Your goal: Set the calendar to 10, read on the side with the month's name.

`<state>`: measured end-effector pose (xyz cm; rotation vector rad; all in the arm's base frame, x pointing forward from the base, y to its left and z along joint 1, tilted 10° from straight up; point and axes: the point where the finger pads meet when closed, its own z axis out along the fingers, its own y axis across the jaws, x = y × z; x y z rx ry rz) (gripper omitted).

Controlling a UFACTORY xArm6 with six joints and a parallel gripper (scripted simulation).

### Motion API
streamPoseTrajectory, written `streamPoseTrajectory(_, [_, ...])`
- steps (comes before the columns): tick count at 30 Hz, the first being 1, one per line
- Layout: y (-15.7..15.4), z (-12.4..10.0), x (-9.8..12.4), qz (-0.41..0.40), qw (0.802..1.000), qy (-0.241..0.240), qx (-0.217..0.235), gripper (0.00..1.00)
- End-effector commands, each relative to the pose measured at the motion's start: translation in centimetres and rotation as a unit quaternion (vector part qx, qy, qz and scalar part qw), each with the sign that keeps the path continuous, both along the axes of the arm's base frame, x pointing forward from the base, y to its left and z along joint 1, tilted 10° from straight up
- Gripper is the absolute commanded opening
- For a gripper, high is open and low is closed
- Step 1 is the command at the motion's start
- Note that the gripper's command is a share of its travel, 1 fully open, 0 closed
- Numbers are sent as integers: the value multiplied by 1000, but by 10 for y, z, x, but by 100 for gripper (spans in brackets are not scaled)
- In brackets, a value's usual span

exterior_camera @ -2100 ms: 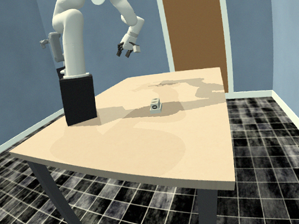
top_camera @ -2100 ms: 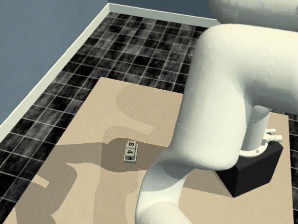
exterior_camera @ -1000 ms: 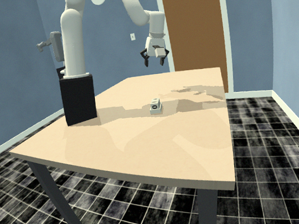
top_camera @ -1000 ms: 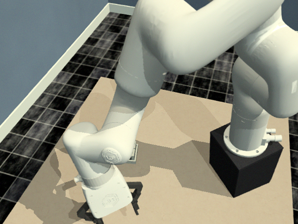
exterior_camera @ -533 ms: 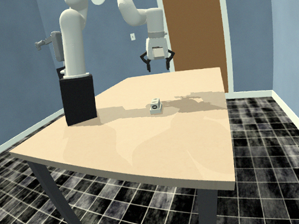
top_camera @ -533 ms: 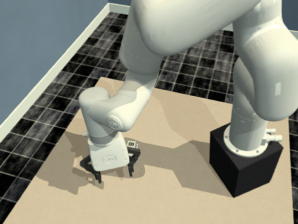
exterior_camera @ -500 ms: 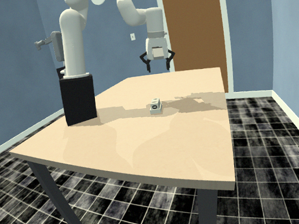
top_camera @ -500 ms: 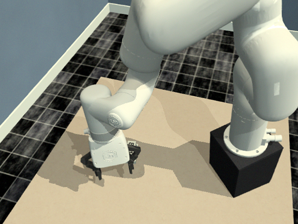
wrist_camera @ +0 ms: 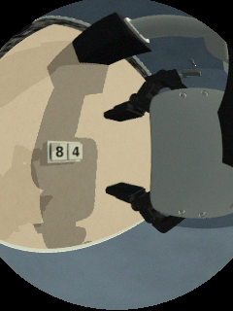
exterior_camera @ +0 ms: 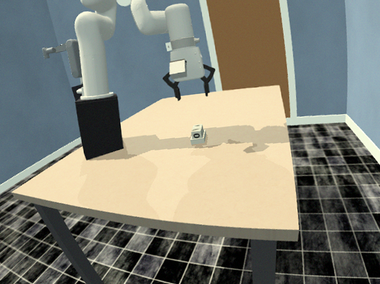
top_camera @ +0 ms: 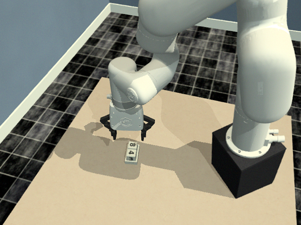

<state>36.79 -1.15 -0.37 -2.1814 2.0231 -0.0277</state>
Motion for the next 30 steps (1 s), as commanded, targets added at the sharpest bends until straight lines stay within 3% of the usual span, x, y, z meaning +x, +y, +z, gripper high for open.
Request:
streamPoseTrajectory(1, [-24, 1, -2, -18, 1000, -8, -8, 100])
streamPoseTrajectory(20, [-21, 0, -3, -15, 1000, -10, -7, 100])
streamPoseTrajectory(25, [2, -3, -11, 9, 1000, -19, 2, 100])
streamPoseTrajectory(30, [38, -11, -36, 52, 998, -31, 5, 100])
